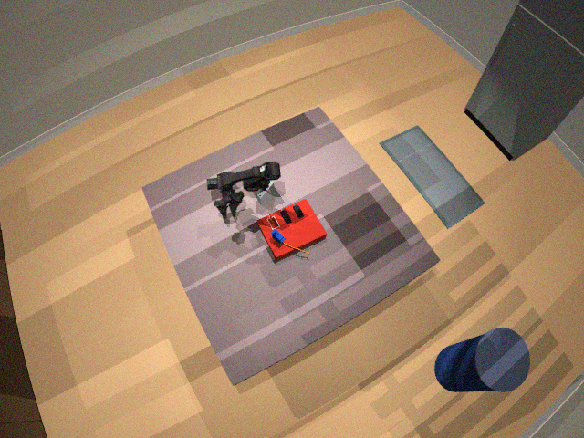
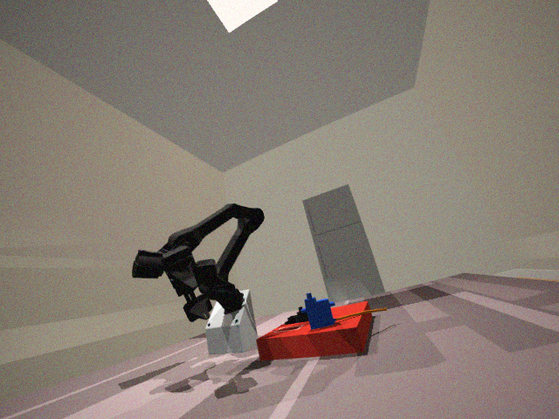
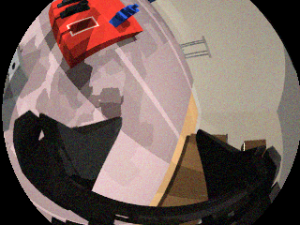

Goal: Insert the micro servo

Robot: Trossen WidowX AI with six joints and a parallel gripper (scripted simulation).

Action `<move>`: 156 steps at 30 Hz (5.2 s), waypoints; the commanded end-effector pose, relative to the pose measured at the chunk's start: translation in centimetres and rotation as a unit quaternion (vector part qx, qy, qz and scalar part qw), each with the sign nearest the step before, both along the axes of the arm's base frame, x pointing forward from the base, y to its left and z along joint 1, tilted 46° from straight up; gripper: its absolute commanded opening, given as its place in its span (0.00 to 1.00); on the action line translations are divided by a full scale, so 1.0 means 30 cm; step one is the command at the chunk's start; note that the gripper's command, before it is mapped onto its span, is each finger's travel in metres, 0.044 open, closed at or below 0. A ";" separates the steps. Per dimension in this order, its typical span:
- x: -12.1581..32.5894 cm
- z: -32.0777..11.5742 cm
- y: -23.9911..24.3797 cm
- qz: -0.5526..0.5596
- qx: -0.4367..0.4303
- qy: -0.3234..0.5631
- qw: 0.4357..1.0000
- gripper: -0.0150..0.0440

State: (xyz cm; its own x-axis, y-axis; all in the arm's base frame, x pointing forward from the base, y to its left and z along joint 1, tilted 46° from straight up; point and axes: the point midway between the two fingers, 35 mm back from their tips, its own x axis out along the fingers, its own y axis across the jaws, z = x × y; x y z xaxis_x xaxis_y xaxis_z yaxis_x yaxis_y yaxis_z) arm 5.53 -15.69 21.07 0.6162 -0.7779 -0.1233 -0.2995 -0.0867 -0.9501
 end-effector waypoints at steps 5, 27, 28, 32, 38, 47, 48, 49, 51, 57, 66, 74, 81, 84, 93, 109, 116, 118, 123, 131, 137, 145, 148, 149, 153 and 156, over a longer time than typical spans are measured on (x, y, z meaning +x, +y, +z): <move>0.006 -0.005 -0.007 0.004 0.038 -0.019 0.999 1.00; 0.098 -0.093 -0.061 -0.003 0.389 -0.095 0.916 1.00; 0.104 -0.099 -0.063 -0.006 0.405 -0.094 0.910 1.00; 0.129 -0.124 -0.069 -0.024 0.464 -0.086 0.881 1.00; 0.172 -0.165 -0.074 -0.063 0.543 -0.060 0.835 1.00; 0.247 -0.228 -0.069 -0.132 0.616 -0.001 0.777 1.00; 0.257 -0.235 -0.065 -0.138 0.621 0.007 0.772 1.00; 0.265 -0.241 -0.064 -0.148 0.625 0.014 0.766 1.00; 0.283 -0.254 -0.061 -0.165 0.631 0.030 0.757 1.00; 0.340 -0.289 -0.051 -0.223 0.634 0.074 0.737 1.00; 0.437 -0.338 -0.018 -0.308 0.601 0.126 0.727 1.00; 0.531 -0.367 0.019 -0.366 0.536 0.150 0.746 1.00; 0.622 -0.387 0.074 -0.394 0.467 0.150 0.777 1.00; 0.663 -0.393 0.100 -0.403 0.433 0.142 0.794 1.00; 0.785 -0.403 0.204 -0.399 0.334 0.094 0.849 1.00; 0.805 -0.464 0.178 -0.390 0.310 0.076 0.864 1.00; 0.803 -0.479 0.162 -0.390 0.309 0.076 0.864 1.00; 0.801 -0.486 0.155 -0.390 0.309 0.076 0.864 1.00; 0.797 -0.505 0.136 -0.390 0.309 0.076 0.864 1.00; 0.796 -0.510 0.130 -0.390 0.309 0.076 0.864 0.78; 0.796 -0.510 0.130 -0.390 0.309 0.076 0.864 0.51; 0.798 -0.503 0.137 -0.390 0.309 0.076 0.864 0.32; 0.802 -0.478 0.163 -0.390 0.310 0.076 0.864 0.25; 0.802 -0.464 0.177 -0.390 0.310 0.076 0.864 0.25; 0.789 -0.439 0.203 -0.390 0.310 0.077 0.864 0.25; 0.790 -0.439 0.202 -0.390 0.310 0.077 0.864 0.25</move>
State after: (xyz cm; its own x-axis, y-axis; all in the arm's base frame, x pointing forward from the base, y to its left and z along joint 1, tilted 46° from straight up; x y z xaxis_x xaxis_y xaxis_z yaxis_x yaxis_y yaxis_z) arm 29.18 -9.89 7.63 -0.1304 -0.7065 -0.6956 -0.1680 0.7072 -0.6868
